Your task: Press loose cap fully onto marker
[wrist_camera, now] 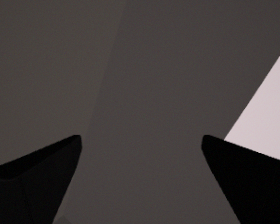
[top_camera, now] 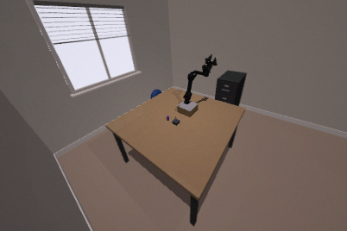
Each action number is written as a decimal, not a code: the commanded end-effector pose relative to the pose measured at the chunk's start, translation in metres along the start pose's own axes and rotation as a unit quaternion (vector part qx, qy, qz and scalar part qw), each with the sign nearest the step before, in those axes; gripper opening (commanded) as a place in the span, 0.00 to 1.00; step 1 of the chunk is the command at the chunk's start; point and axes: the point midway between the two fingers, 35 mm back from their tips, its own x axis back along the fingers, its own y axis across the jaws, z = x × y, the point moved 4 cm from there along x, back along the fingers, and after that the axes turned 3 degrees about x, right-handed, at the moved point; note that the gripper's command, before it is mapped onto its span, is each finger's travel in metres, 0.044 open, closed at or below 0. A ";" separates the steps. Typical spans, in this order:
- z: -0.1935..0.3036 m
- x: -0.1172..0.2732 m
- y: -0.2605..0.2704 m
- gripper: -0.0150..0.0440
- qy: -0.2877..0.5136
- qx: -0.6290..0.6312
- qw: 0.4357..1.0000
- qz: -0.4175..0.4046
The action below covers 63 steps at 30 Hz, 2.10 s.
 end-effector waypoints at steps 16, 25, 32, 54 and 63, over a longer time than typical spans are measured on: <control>0.189 0.061 0.047 0.68 0.133 0.095 0.964 -0.209; 0.288 0.124 0.033 0.68 0.255 0.093 0.916 -0.296; 0.364 0.201 0.003 0.68 0.371 0.108 0.852 -0.354; 0.455 0.476 -0.191 0.68 0.735 0.086 0.545 -0.394; 0.408 0.578 -0.287 0.68 0.859 0.042 0.388 -0.331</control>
